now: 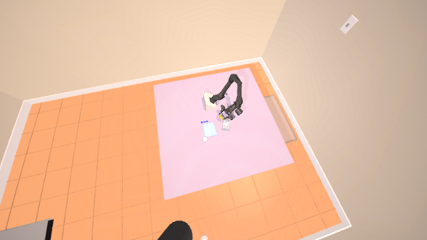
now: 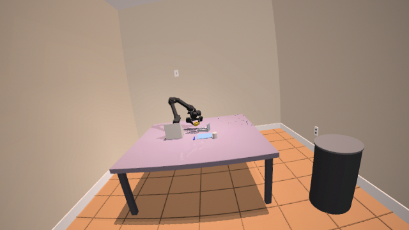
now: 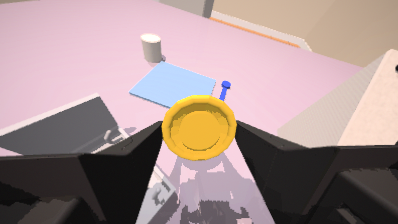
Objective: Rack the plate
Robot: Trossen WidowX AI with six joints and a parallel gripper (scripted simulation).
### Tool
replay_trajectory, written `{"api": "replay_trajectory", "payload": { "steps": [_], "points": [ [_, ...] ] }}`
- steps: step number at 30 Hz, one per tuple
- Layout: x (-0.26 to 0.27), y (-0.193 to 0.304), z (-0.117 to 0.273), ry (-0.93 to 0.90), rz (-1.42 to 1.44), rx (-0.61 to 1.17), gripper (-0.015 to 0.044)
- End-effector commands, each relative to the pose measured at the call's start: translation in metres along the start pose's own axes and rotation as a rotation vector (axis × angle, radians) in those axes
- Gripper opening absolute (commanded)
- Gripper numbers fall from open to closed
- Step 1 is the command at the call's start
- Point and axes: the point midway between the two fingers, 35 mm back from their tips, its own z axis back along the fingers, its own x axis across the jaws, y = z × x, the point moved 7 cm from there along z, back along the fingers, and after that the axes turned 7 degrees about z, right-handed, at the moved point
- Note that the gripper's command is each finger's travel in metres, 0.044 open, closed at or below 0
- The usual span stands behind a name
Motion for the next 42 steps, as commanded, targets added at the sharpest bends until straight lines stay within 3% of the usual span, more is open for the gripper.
{"api": "replay_trajectory", "payload": {
  "steps": [1, 42],
  "points": [
    [-0.001, 0.008, -0.001, -0.049, 0.03, -0.073, 0.0],
    [-0.024, 0.072, 0.011, -0.66, 0.125, -0.579, 0.0]
  ]
}}
